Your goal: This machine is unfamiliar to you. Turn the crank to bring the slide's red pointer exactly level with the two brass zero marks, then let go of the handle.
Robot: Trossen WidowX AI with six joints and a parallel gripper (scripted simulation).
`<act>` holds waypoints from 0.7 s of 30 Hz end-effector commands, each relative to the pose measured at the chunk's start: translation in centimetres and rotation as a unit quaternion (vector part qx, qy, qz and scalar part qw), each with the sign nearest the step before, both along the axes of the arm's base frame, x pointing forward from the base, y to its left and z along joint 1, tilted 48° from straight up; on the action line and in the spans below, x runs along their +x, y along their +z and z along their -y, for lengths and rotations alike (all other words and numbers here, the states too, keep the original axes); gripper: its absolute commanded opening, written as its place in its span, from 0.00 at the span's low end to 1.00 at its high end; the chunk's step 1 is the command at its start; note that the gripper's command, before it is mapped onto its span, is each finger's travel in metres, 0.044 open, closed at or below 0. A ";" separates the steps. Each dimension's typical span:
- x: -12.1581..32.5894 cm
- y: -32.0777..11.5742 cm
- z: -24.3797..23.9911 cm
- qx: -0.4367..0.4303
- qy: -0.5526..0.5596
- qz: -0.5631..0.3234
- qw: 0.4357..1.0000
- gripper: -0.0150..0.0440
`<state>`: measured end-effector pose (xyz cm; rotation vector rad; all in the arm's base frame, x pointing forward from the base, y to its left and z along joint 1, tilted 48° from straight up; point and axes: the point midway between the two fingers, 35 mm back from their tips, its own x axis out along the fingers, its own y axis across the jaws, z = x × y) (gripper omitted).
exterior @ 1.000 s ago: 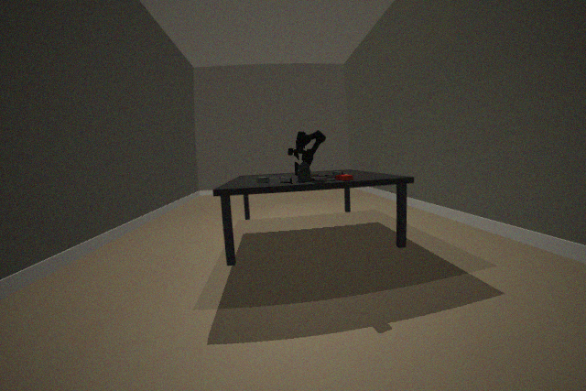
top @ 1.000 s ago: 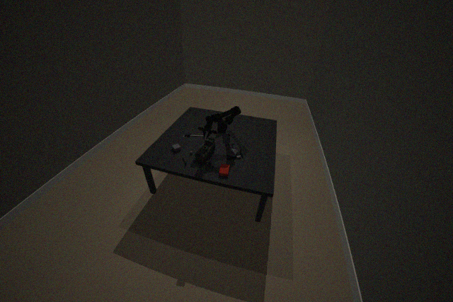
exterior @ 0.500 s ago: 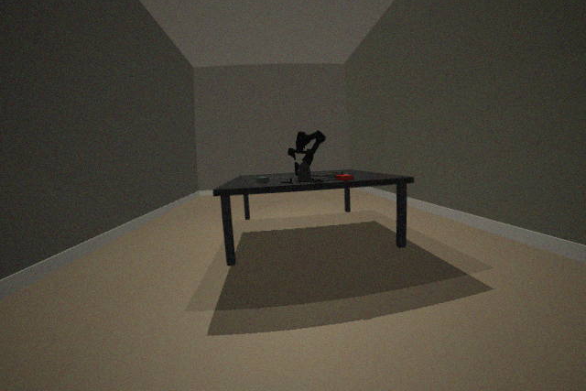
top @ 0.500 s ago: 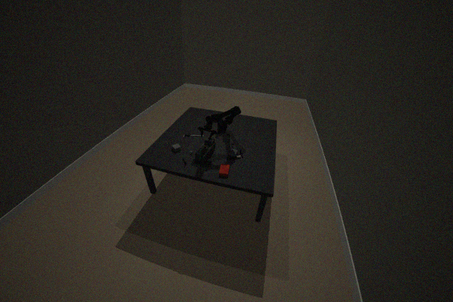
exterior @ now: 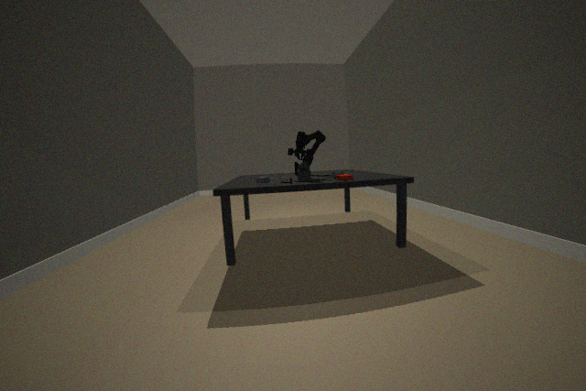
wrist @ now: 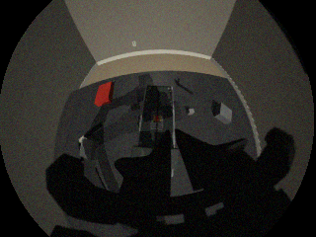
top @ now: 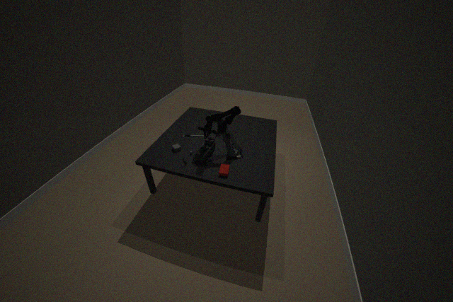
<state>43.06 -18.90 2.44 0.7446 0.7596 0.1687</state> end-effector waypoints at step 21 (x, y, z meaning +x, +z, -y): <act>0.0 0.0 0.0 0.000 0.000 0.000 1.000 0.43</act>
